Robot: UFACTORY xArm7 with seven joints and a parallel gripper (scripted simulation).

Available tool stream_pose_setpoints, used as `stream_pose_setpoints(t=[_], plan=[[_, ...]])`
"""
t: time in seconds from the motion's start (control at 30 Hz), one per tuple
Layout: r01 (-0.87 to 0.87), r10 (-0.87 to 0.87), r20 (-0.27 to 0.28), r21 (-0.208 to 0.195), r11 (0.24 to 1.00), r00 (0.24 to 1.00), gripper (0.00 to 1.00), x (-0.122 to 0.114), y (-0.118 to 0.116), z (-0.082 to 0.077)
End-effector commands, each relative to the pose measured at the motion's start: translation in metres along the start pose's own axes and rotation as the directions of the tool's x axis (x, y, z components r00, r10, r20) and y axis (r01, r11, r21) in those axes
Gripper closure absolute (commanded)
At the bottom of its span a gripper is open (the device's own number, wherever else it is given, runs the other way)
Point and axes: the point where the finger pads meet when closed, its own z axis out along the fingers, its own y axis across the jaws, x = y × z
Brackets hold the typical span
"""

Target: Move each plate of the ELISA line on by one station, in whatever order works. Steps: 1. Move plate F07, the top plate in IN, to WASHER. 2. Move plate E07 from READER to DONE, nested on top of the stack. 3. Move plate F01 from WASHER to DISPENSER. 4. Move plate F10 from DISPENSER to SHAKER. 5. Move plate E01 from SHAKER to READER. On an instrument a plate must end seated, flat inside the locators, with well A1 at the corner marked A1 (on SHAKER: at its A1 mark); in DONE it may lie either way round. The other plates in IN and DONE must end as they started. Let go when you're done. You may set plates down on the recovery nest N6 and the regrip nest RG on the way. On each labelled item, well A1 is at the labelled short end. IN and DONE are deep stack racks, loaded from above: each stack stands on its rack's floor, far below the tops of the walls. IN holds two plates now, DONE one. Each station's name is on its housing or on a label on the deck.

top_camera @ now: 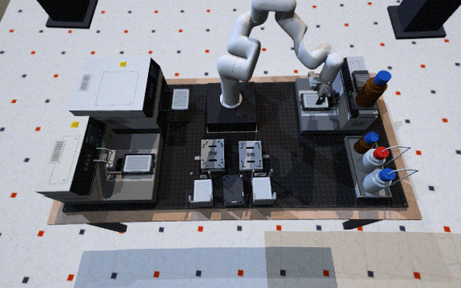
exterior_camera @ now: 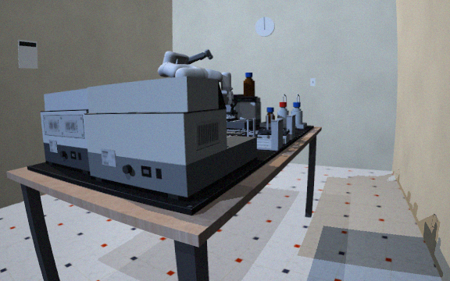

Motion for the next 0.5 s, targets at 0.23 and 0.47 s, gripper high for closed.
stream_pose_setpoints(t=[0.23,0.47], plan=[[0.000,0.000,0.005,0.000,1.000,1.000,0.00,-0.001,0.000,0.010],[0.000,0.000,0.005,0.000,1.000,1.000,0.00,-0.001,0.000,0.016]])
